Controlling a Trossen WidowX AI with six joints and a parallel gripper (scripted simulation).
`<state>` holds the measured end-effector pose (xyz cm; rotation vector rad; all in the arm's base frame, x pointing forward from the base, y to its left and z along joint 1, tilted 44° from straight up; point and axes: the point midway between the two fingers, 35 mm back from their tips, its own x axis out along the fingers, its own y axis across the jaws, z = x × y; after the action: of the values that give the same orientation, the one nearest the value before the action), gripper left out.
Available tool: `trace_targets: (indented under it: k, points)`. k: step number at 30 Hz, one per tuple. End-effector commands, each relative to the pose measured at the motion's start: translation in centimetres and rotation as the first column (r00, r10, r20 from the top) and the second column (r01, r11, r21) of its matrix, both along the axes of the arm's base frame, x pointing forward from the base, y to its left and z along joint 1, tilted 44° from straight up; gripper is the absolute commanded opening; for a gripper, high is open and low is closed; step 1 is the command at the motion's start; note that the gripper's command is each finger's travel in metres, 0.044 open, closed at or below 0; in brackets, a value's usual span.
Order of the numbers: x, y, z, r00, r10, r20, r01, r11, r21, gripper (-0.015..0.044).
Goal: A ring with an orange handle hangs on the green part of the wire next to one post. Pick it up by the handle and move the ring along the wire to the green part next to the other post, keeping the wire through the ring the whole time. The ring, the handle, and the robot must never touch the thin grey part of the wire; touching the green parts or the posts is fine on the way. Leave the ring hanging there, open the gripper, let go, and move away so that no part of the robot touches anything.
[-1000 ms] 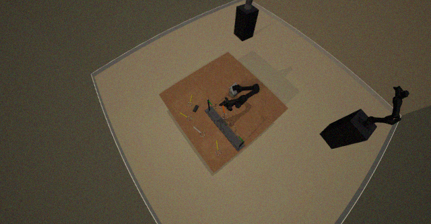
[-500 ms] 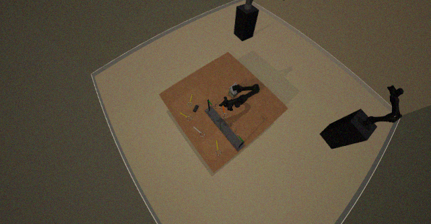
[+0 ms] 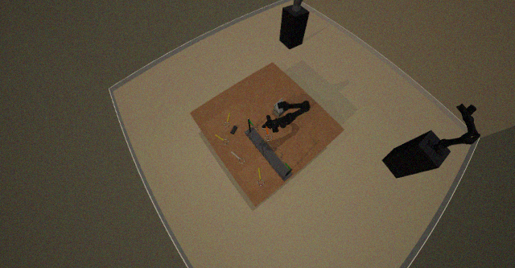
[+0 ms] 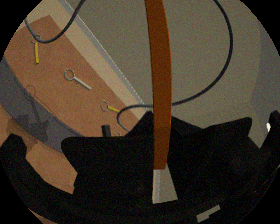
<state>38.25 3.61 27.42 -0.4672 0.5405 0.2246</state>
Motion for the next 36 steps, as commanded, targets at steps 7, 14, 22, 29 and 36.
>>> trace_targets:
  k: [7, 14, 22, 29, 36]
  points:
    - [0.0, 0.3, -0.3, 0.999, -0.01, -0.032, 0.014, 0.992, 0.126, -0.015]
    - [-0.1, 0.6, -0.4, 0.999, -0.013, -0.051, 0.023, 0.977, 0.211, -0.015]
    - [-0.2, 1.0, -0.5, 0.997, -0.013, -0.073, 0.035, 0.952, 0.305, -0.015]
    - [-0.3, 1.4, -0.5, 0.996, -0.012, -0.093, 0.047, 0.921, 0.386, -0.015]
    - [-0.3, 1.7, -0.5, 0.994, -0.009, -0.112, 0.06, 0.884, 0.463, -0.015]
